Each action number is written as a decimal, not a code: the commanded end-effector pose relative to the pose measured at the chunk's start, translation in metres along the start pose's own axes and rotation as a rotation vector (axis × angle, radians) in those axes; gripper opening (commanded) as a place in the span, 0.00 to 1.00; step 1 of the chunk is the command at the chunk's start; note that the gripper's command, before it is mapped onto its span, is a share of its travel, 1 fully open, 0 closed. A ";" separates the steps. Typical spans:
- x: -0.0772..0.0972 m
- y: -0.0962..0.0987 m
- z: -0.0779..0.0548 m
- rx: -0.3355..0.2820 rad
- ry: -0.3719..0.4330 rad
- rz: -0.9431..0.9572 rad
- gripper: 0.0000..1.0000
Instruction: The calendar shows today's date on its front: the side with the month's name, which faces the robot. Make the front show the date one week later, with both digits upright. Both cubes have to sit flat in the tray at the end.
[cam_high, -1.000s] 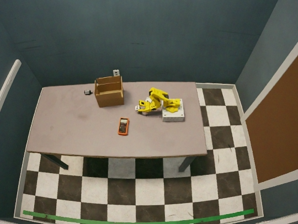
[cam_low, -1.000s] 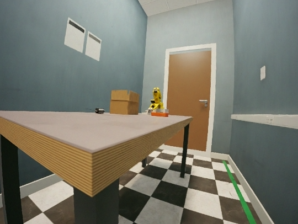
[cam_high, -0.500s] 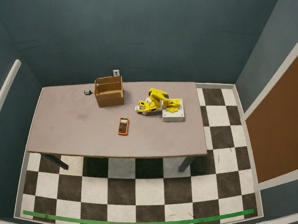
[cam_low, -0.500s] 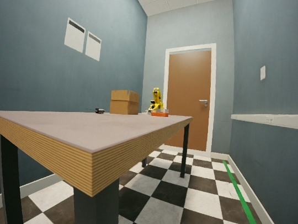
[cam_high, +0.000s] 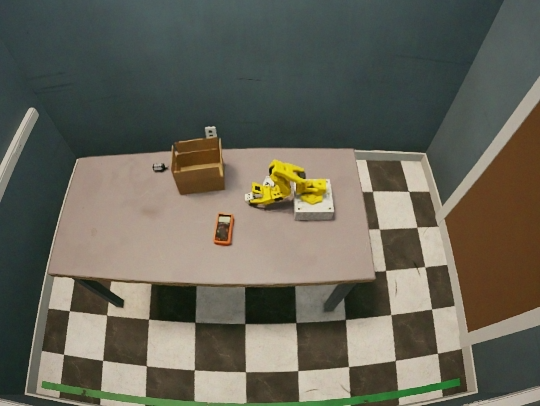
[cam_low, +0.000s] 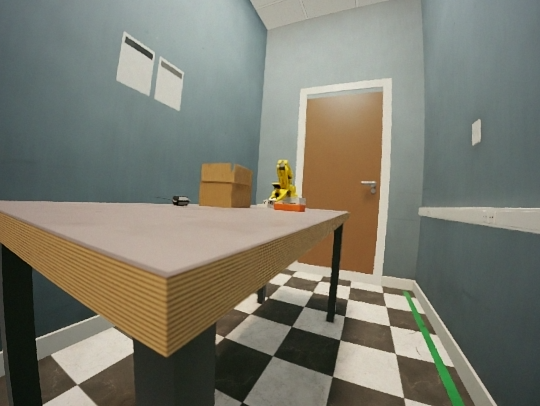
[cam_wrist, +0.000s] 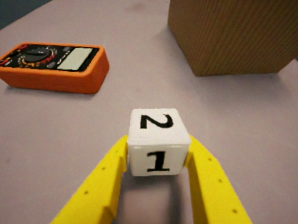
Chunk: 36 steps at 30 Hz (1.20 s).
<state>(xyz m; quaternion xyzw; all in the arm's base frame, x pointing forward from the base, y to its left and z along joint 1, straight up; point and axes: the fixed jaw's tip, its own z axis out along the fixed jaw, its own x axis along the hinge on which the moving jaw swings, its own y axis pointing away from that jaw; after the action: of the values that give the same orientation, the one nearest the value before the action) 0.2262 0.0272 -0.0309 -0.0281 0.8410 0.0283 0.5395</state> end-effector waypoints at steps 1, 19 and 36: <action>0.000 -0.001 0.001 0.006 -0.008 0.015 0.00; 0.006 -0.002 0.004 0.006 0.002 0.015 0.00; 0.011 -0.002 0.005 0.006 0.008 0.016 0.04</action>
<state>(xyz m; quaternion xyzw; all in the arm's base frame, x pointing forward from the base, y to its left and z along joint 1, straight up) 0.2263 0.0272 -0.0426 -0.0278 0.8454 0.0282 0.5327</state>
